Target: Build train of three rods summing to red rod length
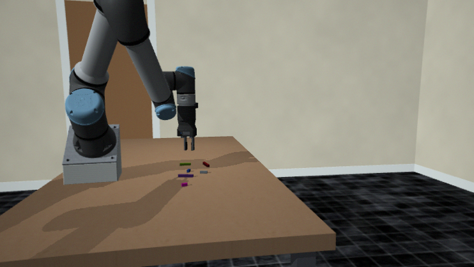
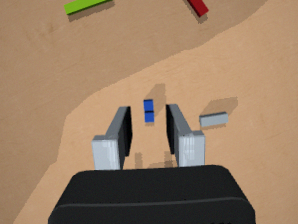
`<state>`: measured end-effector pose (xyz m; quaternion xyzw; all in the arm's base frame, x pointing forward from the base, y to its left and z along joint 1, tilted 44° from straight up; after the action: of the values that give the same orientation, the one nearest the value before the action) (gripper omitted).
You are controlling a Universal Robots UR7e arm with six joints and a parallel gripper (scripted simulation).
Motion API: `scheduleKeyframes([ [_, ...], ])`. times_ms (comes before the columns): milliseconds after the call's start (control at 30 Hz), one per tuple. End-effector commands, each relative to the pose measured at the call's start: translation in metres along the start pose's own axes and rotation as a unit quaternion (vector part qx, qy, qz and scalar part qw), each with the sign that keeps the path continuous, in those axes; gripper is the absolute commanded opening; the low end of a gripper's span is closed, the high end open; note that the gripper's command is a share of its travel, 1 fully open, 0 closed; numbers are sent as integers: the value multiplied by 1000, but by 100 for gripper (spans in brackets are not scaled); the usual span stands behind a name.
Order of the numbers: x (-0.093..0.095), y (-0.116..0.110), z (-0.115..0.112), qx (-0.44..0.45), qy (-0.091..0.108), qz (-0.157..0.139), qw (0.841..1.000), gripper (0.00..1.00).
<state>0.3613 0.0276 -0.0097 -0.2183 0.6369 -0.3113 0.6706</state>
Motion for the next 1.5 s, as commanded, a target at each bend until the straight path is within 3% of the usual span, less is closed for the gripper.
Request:
scheduleKeyframes([
  [0,-1,0,0,0,0,0,1000,100],
  [900,0,2,0,9,0,0,1000,100],
  [1233,1,11,1,57,0,1,998,100],
  [1467,2,27,2,139,0,2,990,100],
])
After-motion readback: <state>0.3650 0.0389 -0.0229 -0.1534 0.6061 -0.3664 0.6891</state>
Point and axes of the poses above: the point where the finger pads meet when closed, its own x axis out along the fingers, its own z axis across the jaws, y = z × x, the point moved 5 cm from there along -x, back along the fingers, and after that the axes turned 15 degrees about -x, right-handed, at the moved point
